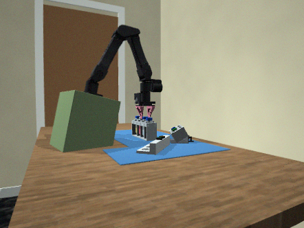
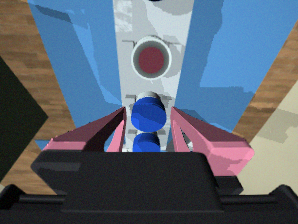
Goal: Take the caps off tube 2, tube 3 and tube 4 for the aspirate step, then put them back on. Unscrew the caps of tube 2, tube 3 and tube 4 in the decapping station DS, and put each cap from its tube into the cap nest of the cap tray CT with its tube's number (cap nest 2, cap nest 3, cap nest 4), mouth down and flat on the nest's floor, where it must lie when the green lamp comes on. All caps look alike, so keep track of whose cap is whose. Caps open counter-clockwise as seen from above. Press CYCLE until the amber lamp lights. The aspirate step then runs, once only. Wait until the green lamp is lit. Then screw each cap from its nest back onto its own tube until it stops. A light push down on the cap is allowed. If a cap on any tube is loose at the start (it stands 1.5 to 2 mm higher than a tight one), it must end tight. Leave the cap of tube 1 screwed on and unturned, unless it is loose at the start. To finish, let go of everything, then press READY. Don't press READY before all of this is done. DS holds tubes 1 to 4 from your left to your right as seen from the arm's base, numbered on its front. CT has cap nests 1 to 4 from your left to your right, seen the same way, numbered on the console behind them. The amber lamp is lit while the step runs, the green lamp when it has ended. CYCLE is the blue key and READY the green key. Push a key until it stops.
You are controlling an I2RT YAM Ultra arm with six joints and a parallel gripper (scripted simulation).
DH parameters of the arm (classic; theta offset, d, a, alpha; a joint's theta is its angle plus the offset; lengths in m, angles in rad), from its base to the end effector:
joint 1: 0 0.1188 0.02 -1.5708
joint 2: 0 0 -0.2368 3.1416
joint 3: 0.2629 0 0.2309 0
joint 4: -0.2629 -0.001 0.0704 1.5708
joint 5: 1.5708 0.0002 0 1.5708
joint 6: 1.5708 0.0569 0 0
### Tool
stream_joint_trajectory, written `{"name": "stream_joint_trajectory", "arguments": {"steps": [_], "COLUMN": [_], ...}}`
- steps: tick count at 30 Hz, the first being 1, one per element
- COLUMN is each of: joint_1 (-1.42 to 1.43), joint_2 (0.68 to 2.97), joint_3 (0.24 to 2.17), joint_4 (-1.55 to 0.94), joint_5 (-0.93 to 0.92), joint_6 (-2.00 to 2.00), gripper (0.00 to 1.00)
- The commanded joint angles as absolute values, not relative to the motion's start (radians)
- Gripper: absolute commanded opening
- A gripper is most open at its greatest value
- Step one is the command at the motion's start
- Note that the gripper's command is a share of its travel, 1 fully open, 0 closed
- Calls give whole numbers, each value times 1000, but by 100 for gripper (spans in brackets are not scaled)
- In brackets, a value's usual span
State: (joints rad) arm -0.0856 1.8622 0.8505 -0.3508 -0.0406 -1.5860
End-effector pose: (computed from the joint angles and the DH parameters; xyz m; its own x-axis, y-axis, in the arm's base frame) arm 0.2825 -0.0209 0.0639 -0.0622 -0.9974 -0.0366 -0.9759 0.0685 -0.2074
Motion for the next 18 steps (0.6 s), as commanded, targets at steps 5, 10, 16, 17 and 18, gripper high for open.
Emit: {"name": "stream_joint_trajectory", "arguments": {"steps": [5,10,16,17,18], "joint_1": [-85,-86,-87,-87,-87], "joint_2": [1855,1847,1842,1840,1840], "joint_3": [853,855,856,856,856], "joint_4": [-350,-361,-367,-369,-369], "joint_5": [-42,-42,-42,-42,-42], "joint_6": [-1591,-1187,-926,-843,-843], "gripper": [49,49,49,49,49]}}
